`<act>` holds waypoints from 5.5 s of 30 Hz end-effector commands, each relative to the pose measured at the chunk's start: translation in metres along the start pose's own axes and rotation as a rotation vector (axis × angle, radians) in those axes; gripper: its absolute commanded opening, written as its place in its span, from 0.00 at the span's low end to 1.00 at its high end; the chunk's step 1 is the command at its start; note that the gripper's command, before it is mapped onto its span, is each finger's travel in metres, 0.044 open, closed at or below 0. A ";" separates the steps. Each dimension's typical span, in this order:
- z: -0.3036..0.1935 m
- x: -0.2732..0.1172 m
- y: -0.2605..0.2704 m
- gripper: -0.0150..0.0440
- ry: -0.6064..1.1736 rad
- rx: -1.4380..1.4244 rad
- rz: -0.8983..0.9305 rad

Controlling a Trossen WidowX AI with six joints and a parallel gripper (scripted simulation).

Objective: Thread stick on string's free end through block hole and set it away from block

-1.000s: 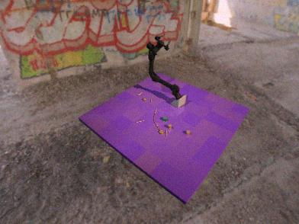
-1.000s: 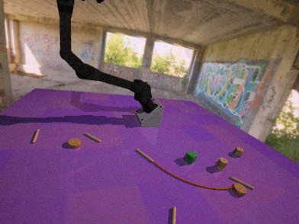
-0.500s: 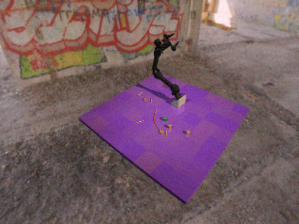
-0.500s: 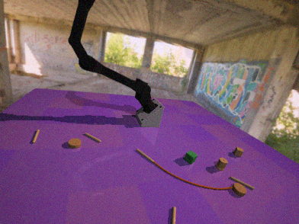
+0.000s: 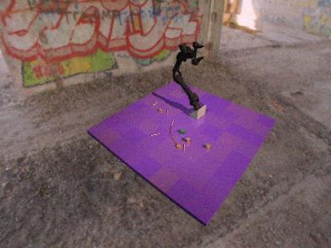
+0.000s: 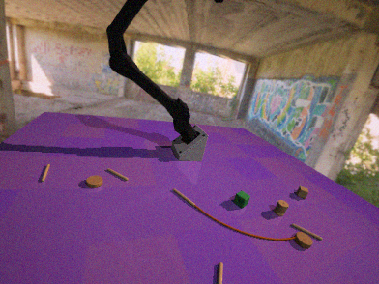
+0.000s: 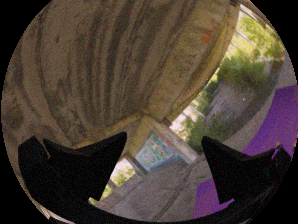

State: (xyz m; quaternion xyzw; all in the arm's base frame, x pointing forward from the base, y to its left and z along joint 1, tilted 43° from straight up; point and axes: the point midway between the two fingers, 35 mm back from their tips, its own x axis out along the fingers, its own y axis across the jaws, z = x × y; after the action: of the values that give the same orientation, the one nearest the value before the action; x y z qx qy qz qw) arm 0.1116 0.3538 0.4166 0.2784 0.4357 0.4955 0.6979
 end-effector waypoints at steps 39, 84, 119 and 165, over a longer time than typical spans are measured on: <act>-0.030 -0.159 -0.581 1.00 1.784 -0.719 -0.928; -0.036 -0.164 -0.586 0.25 1.830 -0.711 -0.887; -0.036 -0.164 -0.586 0.25 1.830 -0.711 -0.887; -0.030 -0.268 -0.537 1.00 -1.210 1.374 -1.933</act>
State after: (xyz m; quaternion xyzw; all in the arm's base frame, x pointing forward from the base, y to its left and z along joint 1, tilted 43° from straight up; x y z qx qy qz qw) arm 0.3103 -0.0667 0.0342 0.0779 0.5097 -0.5491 0.6577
